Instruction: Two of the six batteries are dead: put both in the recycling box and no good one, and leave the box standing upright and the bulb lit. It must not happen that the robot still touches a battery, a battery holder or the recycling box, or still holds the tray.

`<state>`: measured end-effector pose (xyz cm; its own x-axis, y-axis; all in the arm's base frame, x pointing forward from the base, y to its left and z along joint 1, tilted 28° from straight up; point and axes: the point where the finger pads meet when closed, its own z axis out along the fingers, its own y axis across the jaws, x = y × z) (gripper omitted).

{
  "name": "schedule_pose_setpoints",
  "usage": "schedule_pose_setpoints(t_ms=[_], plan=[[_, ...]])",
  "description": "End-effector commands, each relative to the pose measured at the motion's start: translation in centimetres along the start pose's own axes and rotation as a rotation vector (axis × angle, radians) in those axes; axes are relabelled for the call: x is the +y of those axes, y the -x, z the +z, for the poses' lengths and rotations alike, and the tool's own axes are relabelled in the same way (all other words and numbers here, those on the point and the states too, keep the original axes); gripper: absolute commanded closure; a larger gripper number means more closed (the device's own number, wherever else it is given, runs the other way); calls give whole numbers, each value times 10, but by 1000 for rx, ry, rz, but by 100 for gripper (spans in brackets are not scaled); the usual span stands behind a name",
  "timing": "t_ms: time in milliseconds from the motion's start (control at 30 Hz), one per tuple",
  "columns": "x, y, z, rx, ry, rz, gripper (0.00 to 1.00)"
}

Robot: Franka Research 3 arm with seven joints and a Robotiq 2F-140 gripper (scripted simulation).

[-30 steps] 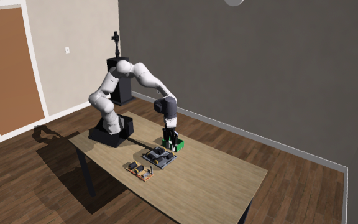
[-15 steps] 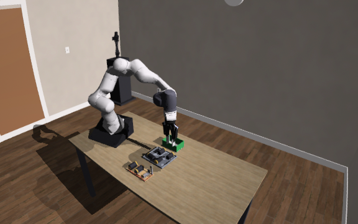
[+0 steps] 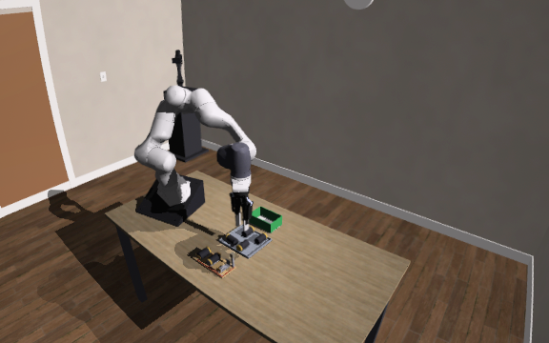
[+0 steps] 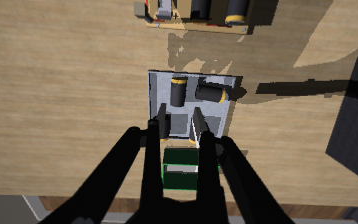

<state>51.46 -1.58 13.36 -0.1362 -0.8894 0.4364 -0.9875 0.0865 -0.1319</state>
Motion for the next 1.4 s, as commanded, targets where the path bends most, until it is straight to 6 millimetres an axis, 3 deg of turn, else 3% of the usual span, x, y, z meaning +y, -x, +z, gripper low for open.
schedule_pose_setpoints(t_ms=[0, 767, 867, 967, 1033, 1133, 1367], plan=[[-2, -3, -2, 6, -15, -58, 71], [-2, -3, -2, 6, -15, -54, 71], [-2, -3, 12, 6, -15, -54, 71], [-3, -3, 44, 6, -15, -54, 71], [-3, -3, 44, 6, -15, -54, 71], [-3, -3, 66, 6, -15, -54, 71], [-3, -3, 69, 6, -15, -54, 71]])
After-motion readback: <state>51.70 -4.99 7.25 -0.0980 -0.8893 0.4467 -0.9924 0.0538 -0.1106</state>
